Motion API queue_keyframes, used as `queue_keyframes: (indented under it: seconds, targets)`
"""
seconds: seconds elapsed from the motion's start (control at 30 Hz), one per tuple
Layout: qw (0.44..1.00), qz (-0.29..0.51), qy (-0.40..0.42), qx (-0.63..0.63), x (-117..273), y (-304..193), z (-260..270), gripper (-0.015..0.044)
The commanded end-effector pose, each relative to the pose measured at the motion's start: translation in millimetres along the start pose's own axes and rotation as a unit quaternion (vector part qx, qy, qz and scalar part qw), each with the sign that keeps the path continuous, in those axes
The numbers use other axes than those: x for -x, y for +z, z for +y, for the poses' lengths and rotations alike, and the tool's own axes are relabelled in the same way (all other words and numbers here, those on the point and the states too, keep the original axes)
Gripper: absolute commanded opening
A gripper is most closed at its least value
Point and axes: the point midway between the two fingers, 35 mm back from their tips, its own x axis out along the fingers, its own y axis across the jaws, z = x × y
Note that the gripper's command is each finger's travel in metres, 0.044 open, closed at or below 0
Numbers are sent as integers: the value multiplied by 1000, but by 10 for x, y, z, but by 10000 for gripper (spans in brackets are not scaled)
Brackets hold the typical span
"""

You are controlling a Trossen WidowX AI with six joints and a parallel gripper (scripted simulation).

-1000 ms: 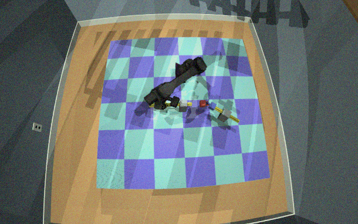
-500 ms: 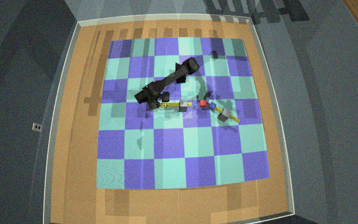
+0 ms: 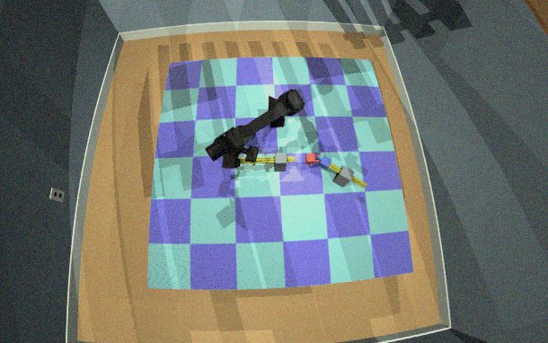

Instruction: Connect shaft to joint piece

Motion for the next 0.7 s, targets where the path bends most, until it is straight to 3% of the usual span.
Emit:
queue_keyframes:
  seconds: [0.0, 0.67]
  targets:
    - [997, 11, 0, -75, -118, -9, -7, 440]
    - [914, 25, -15, -405, -423, -1, -2, 440]
